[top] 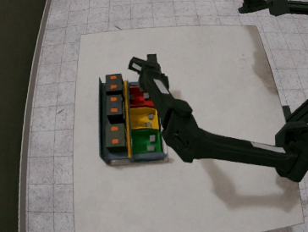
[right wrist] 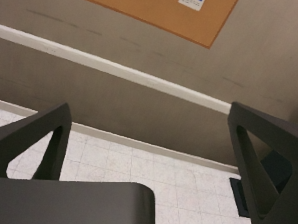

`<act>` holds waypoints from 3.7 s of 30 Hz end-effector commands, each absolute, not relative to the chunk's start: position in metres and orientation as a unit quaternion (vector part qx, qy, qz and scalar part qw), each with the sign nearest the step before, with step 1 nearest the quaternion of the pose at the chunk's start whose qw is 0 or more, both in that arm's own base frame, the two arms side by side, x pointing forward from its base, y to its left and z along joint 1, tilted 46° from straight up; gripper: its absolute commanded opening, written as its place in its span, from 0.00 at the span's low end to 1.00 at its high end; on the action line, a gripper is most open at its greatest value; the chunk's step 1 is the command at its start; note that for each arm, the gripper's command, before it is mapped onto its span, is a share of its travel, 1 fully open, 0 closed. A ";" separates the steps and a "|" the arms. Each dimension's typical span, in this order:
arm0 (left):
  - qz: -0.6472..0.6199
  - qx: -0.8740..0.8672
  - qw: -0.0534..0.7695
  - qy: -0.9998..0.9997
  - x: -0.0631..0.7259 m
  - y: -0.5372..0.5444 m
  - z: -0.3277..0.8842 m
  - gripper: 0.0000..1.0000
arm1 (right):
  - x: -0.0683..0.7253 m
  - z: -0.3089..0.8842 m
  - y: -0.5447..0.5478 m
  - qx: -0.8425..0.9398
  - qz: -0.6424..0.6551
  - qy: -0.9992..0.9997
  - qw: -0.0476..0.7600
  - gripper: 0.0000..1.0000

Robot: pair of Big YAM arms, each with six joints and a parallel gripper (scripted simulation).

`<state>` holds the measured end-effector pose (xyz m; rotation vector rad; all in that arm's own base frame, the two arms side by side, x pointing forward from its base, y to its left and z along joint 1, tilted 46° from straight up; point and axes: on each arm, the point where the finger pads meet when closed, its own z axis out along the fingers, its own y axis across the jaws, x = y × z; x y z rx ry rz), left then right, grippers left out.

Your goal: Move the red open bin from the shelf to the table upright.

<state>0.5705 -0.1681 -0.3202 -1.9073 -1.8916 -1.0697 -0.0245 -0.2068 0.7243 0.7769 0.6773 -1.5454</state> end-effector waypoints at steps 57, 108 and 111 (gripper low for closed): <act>-0.371 -0.652 0.116 -0.651 0.573 -0.177 -0.310 0.90 | -0.023 0.751 -0.178 0.315 -0.682 0.277 0.600 1.00; -0.371 -0.649 0.121 -0.654 0.586 -0.149 -0.337 0.90 | -0.023 0.751 -0.178 0.315 -0.682 0.277 0.600 1.00; -0.371 -0.649 0.121 -0.653 0.588 -0.145 -0.341 0.90 | -0.023 0.751 -0.178 0.315 -0.682 0.277 0.600 1.00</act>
